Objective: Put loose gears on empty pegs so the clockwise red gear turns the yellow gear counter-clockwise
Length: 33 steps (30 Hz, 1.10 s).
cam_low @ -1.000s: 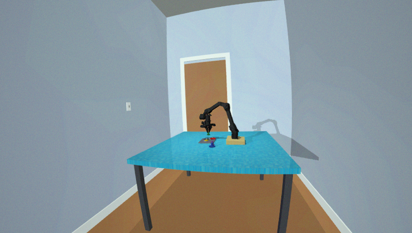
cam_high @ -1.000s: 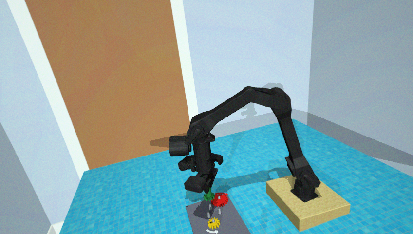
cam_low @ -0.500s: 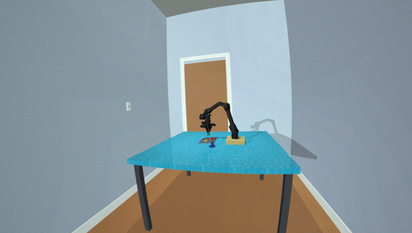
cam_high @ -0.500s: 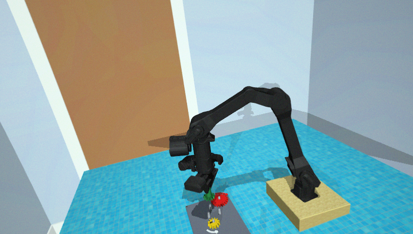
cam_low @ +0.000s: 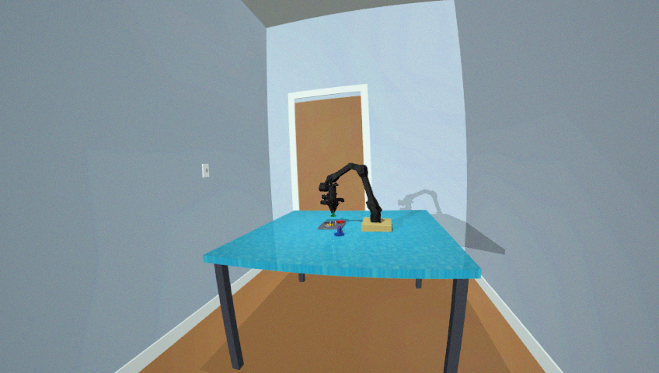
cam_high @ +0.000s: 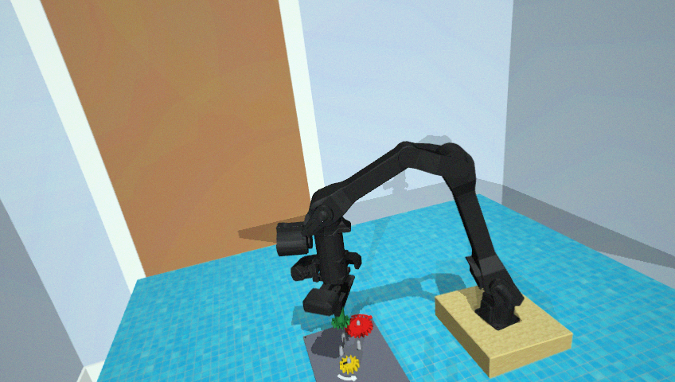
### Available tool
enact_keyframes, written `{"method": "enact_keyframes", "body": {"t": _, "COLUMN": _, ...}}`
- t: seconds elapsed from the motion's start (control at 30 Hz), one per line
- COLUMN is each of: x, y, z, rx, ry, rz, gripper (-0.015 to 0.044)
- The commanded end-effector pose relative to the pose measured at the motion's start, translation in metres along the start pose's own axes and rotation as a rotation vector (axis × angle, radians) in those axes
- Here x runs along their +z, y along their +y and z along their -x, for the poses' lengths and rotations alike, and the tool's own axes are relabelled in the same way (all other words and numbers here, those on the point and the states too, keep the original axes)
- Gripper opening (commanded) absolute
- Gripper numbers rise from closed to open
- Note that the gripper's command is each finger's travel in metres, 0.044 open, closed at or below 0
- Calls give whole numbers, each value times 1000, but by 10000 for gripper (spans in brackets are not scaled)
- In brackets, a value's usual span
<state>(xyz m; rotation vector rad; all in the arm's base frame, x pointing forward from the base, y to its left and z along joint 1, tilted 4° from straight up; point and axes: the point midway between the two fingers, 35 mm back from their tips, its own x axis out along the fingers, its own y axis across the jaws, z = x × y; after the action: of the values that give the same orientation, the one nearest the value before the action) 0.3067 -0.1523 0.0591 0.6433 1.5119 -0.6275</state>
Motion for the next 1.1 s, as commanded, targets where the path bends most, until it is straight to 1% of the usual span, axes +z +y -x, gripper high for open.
{"method": "enact_keyframes", "body": {"t": 0.0, "x": -1, "y": -1, "z": -7, "rx": -4, "ry": 3, "rz": 82, "gripper": 0}}
{"method": "enact_keyframes", "body": {"t": 0.2, "x": -1, "y": -1, "z": -16, "rx": -4, "ry": 3, "rz": 152, "gripper": 0}}
{"method": "enact_keyframes", "body": {"t": 0.4, "x": 0, "y": -1, "z": -23, "rx": -4, "ry": 3, "rz": 112, "gripper": 0}}
{"method": "enact_keyframes", "body": {"t": 0.9, "x": -1, "y": -2, "z": -46, "rx": -5, "ry": 2, "rz": -248, "gripper": 0}}
{"method": "enact_keyframes", "body": {"t": 1.07, "x": -1, "y": -2, "z": -43, "rx": -5, "ry": 2, "rz": -305, "gripper": 0}}
